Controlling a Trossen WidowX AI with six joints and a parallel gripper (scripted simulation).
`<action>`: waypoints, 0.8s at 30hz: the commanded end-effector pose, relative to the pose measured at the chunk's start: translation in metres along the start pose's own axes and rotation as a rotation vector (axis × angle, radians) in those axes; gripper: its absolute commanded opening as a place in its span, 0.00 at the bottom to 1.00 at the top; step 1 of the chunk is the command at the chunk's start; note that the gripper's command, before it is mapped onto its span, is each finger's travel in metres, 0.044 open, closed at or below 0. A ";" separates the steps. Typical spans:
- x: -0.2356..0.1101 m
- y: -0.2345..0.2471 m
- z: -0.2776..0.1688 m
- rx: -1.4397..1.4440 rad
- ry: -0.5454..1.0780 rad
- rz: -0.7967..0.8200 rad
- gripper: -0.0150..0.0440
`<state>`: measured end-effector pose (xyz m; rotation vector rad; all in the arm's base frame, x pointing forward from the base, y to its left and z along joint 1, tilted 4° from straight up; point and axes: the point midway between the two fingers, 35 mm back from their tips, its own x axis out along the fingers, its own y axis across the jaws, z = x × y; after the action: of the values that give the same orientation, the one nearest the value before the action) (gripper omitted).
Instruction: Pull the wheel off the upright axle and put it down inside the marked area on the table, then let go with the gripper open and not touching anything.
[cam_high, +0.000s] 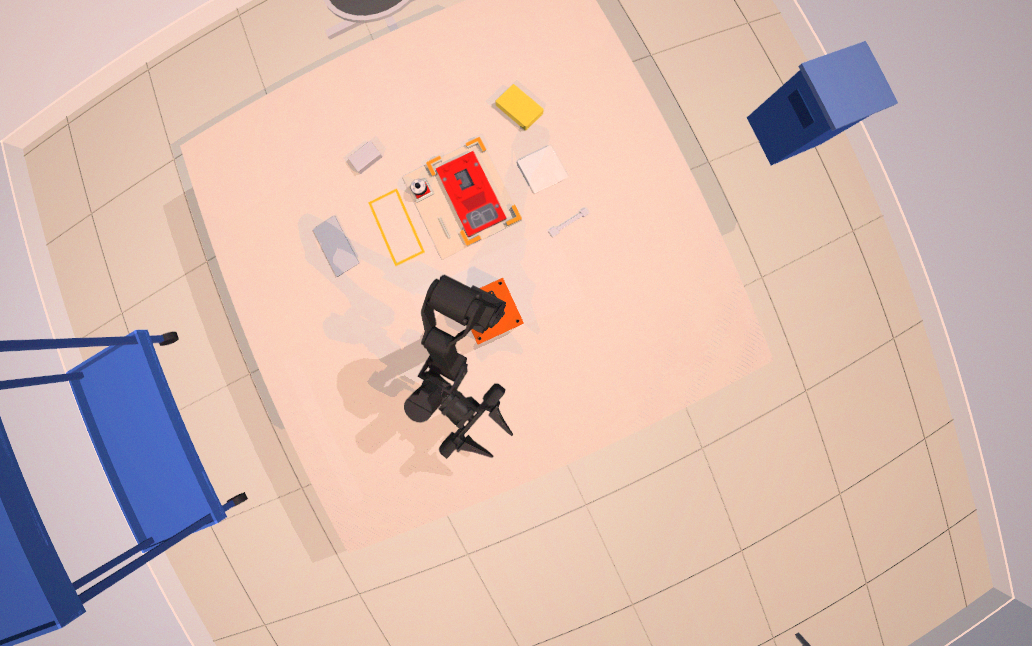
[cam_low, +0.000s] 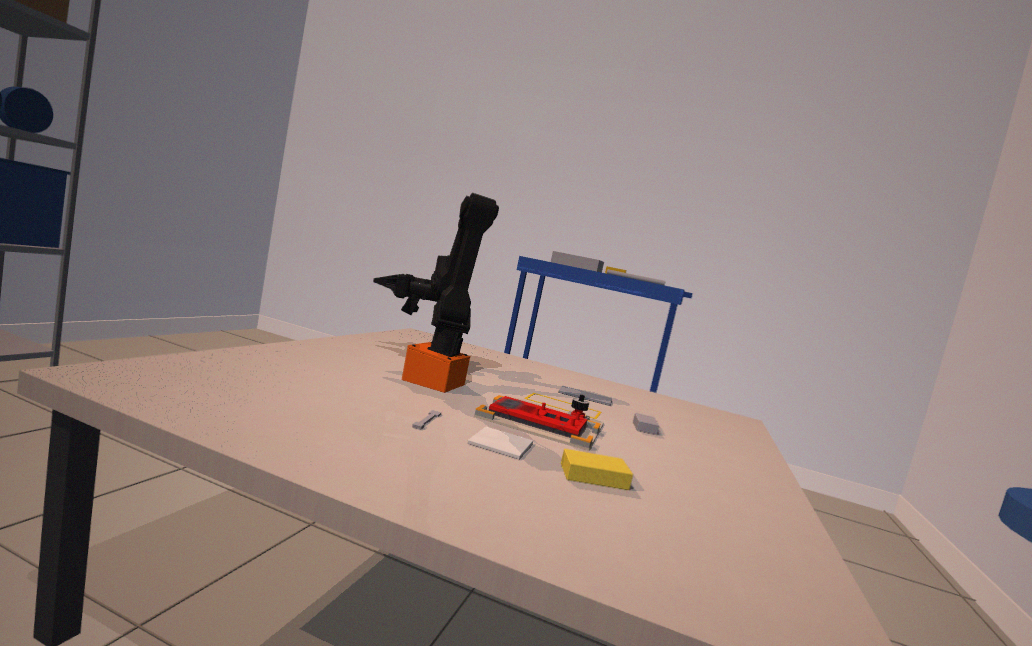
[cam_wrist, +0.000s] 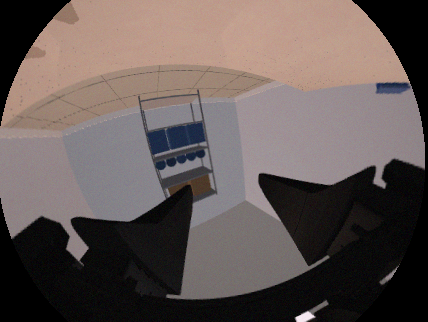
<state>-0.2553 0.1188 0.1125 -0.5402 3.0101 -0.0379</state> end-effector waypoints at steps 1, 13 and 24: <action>-0.021 0.038 0.004 0.002 -0.031 0.158 0.76; -0.106 0.114 0.014 -0.050 -0.152 0.571 0.76; -0.215 0.156 0.030 -0.025 -0.340 0.925 0.76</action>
<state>-0.1340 0.3225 0.0983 0.6658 2.7096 0.1541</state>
